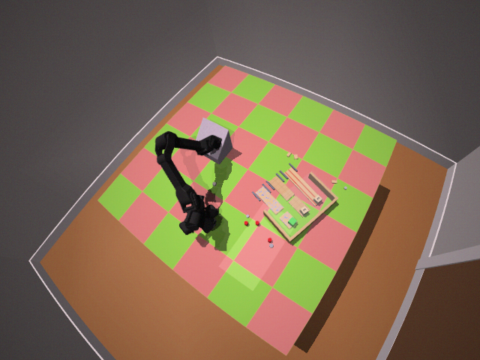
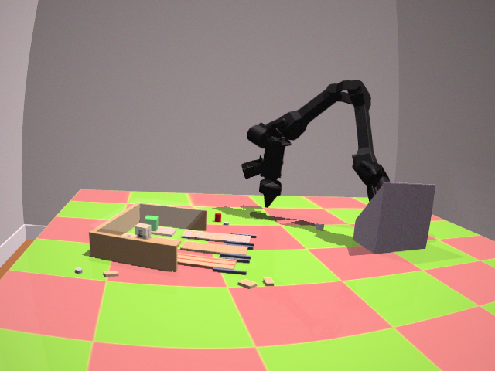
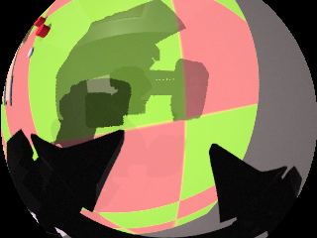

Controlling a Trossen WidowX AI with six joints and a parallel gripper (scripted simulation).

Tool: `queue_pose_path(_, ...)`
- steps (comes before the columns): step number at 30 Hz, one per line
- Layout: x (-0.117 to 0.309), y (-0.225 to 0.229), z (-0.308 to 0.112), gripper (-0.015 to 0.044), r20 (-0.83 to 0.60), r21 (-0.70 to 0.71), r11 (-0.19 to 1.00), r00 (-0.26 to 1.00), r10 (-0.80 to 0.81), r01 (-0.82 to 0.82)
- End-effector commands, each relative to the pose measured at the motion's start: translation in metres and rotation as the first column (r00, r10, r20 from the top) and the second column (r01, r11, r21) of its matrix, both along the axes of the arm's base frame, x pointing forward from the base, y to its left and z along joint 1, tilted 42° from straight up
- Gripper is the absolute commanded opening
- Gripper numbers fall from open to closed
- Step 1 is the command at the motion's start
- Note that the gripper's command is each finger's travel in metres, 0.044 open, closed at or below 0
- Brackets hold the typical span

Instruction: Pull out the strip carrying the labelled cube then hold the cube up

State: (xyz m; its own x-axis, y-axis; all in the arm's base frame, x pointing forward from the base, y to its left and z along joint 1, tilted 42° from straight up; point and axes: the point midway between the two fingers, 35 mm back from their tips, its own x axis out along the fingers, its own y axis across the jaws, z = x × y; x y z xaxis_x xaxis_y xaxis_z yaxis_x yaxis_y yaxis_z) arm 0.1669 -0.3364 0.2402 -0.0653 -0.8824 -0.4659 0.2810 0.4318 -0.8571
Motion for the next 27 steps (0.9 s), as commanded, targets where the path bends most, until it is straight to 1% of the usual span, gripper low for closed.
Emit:
queue_pose_path(1, 0.057, 0.038, -0.026, 0.0400, 0.057, -0.005, 0.993, 0.991, 0.119, -0.119)
queue_pose_path(8, 0.124, 0.114, -0.059, 0.0400, 0.145, -0.016, 0.949, 0.939, 0.312, -0.314)
queue_pose_path(14, 0.160, 0.196, -0.087, 0.0400, 0.218, -0.021, 0.873, 0.850, 0.480, -0.487)
queue_pose_path(20, 0.170, 0.282, -0.116, 0.0400, 0.317, -0.034, 0.780, 0.733, 0.602, -0.625)
queue_pose_path(27, 0.150, 0.372, -0.145, 0.0400, 0.438, -0.046, 0.651, 0.571, 0.694, -0.757)
